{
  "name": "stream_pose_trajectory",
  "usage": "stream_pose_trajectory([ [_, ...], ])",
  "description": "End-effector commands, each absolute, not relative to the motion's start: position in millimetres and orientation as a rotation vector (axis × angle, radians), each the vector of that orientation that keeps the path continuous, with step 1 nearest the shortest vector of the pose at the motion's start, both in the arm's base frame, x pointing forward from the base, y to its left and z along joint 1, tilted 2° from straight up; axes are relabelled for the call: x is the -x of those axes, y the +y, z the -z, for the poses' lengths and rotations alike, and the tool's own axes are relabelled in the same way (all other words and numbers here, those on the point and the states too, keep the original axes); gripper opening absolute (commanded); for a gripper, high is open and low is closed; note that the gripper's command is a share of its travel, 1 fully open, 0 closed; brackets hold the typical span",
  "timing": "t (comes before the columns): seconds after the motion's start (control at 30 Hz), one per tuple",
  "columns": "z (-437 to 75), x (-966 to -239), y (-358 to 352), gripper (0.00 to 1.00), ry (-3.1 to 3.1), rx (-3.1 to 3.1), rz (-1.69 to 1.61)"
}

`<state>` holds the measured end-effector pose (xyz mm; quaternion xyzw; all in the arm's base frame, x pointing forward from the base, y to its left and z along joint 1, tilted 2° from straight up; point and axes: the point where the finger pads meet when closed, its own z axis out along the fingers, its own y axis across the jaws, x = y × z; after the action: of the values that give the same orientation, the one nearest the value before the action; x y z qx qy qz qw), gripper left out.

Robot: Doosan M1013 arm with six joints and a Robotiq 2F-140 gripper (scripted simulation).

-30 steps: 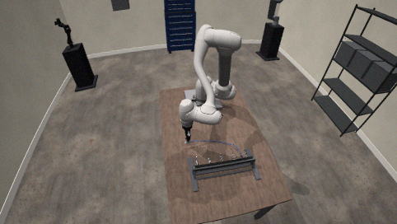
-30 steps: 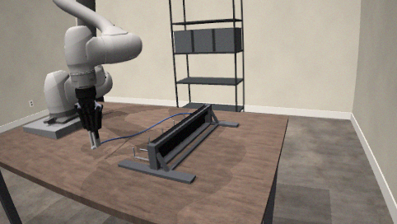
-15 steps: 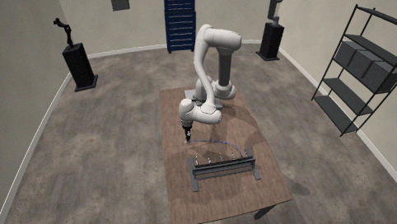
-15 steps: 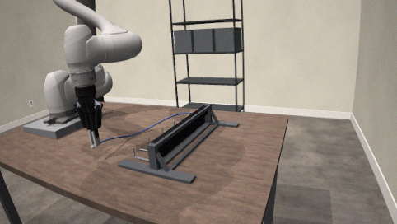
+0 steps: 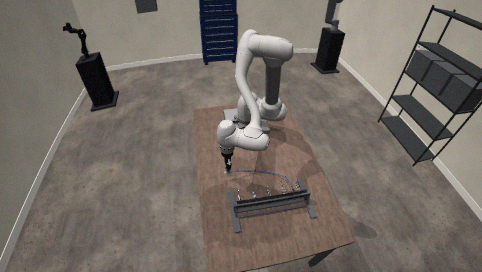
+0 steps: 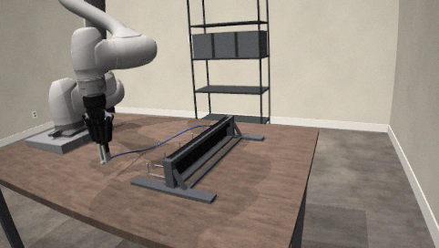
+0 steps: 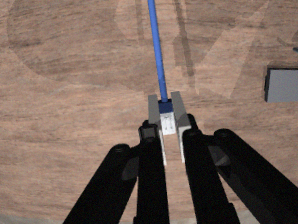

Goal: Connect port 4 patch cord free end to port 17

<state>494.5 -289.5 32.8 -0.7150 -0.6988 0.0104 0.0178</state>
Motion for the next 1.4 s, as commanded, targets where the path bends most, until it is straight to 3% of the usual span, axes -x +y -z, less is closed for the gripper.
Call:
stream_pose_trajectory([
  [0.0,-36,-494,-291,0.00,-2.172,2.222,-0.029],
  [1.37,-41,-515,-275,0.00,-2.341,2.040,-0.025],
])
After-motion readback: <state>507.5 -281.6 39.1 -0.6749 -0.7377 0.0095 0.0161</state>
